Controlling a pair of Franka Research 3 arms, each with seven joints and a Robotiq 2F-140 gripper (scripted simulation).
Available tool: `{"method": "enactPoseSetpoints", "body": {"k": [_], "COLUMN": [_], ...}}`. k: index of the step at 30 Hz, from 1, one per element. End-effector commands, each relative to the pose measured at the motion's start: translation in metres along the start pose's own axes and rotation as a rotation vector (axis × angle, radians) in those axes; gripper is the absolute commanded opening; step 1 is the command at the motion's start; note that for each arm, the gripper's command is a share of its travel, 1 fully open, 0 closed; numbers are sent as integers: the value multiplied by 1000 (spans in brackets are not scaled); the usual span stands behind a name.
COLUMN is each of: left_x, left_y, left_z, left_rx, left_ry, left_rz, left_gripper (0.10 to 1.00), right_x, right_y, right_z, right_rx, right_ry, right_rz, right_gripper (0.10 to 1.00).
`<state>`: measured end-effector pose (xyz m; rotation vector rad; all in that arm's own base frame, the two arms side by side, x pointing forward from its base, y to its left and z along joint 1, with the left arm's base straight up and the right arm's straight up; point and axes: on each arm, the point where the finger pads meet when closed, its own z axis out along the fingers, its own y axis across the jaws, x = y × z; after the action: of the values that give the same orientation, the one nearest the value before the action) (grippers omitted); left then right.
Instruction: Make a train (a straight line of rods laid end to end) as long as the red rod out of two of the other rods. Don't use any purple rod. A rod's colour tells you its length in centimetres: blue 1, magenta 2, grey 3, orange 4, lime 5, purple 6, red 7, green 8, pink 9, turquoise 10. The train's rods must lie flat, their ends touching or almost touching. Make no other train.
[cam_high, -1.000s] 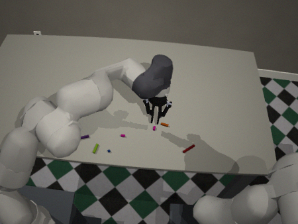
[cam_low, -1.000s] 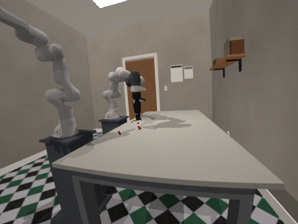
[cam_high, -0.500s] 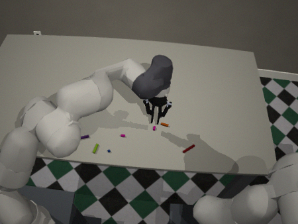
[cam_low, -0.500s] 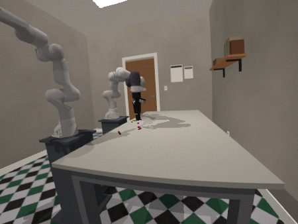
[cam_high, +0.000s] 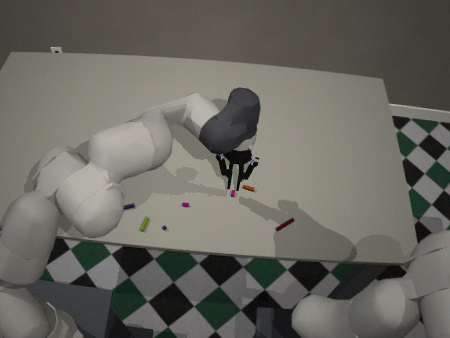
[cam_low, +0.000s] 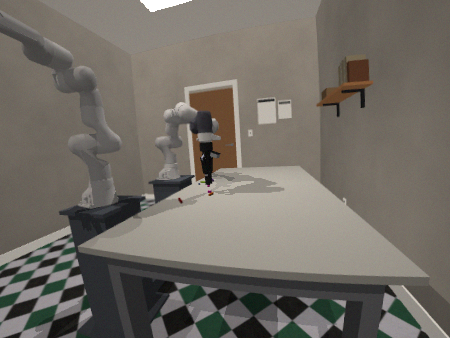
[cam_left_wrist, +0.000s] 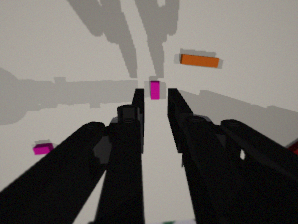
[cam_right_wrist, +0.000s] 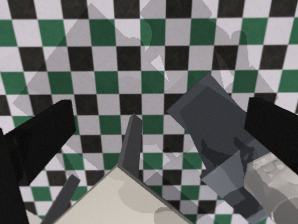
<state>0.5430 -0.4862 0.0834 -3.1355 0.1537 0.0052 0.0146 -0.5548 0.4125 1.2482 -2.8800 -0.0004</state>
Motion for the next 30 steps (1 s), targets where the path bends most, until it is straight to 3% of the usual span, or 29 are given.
{"method": "enactPoseSetpoints", "body": {"k": [1, 18, 30], "left_x": [1, 1, 1], "left_y": [1, 1, 1], "left_z": [8, 28, 32], "left_rx": [-2, -2, -2], "left_ry": [3, 3, 3], "left_rz": [-8, -8, -8], "left_gripper": [231, 231, 231], "right_x": [-1, -1, -1], "right_y": [0, 0, 0], "right_z": [0, 0, 0], "right_rx": [1, 1, 1], "right_ry": [-2, -2, -2], "right_rz": [6, 6, 6], "right_gripper": [1000, 1000, 1000]}}
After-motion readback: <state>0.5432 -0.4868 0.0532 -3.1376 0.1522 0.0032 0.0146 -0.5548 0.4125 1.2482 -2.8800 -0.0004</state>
